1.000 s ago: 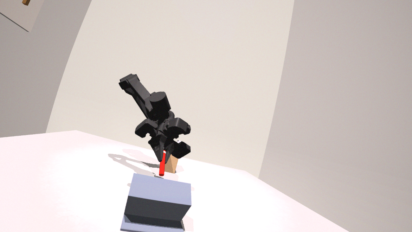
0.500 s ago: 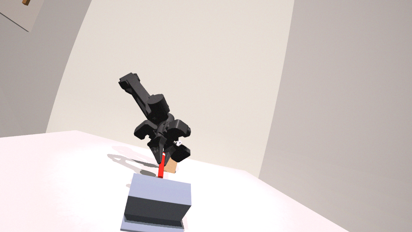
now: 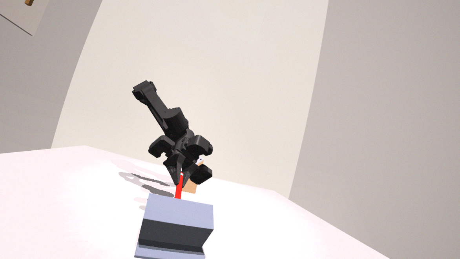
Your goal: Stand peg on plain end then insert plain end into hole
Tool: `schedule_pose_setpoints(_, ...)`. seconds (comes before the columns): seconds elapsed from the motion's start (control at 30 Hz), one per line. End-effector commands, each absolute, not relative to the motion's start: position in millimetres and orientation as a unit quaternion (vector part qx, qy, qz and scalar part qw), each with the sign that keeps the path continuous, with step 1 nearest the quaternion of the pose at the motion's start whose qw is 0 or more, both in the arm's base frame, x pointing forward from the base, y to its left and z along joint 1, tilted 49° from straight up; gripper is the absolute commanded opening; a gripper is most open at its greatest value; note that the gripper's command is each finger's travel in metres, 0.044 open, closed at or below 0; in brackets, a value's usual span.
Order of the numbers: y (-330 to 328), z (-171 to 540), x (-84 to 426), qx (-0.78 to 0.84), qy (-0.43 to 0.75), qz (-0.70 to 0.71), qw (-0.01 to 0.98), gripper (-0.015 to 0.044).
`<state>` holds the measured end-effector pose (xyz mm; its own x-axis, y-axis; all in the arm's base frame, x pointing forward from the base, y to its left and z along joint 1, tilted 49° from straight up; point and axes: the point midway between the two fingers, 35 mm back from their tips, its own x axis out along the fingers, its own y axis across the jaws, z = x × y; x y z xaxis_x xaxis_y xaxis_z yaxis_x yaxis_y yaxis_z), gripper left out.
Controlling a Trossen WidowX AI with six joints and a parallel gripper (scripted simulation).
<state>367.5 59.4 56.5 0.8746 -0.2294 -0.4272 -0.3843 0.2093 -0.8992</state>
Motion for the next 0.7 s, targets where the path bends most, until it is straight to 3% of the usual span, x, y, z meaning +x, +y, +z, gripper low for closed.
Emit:
schedule_pose_setpoints(0.0, 59, 54, 369, -0.629, 0.241, 0.054, 0.737, 0.0)
schedule_pose_setpoints(0.67, 53, 44, 389, -0.628, 0.235, 0.05, 0.741, 0.0)
